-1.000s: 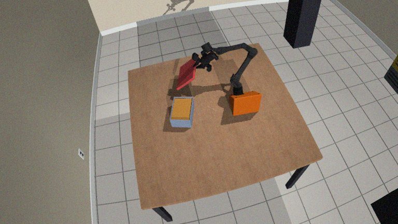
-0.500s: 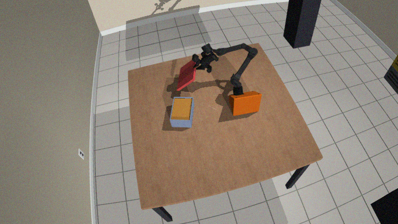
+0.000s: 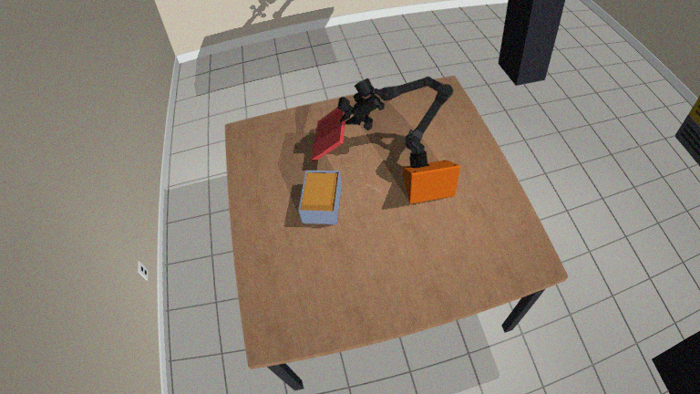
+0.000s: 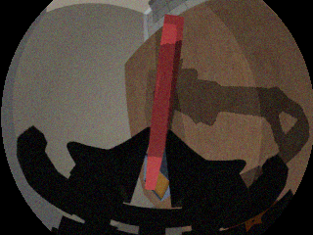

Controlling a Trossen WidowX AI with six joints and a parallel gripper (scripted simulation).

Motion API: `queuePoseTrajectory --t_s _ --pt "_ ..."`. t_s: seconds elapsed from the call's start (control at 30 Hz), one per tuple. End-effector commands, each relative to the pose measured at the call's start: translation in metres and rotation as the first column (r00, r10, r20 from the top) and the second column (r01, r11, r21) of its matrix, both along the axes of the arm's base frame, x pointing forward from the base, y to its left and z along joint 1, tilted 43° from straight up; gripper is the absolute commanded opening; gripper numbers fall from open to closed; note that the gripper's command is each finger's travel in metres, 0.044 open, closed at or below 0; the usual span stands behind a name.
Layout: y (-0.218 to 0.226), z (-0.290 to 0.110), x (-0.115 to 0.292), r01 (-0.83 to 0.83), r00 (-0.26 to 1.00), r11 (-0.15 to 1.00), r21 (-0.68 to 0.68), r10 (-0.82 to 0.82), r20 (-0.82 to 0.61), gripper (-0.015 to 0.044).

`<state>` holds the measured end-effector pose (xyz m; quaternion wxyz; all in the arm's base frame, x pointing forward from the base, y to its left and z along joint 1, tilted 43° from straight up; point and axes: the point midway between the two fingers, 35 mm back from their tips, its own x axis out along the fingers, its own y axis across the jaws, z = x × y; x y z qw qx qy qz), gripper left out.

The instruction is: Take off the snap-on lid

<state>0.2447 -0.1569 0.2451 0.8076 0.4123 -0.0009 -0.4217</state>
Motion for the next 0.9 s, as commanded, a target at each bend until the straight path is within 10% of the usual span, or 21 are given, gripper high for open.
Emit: queuePoseTrajectory --t_s 0.0,0.87 --pt "0.0 -0.001 0.002 -0.013 1.0 1.0 -0.002 0.013 0.006 0.0" --pt "-0.014 -0.016 0.0 -0.013 1.0 1.0 -0.004 0.013 0.006 0.0"
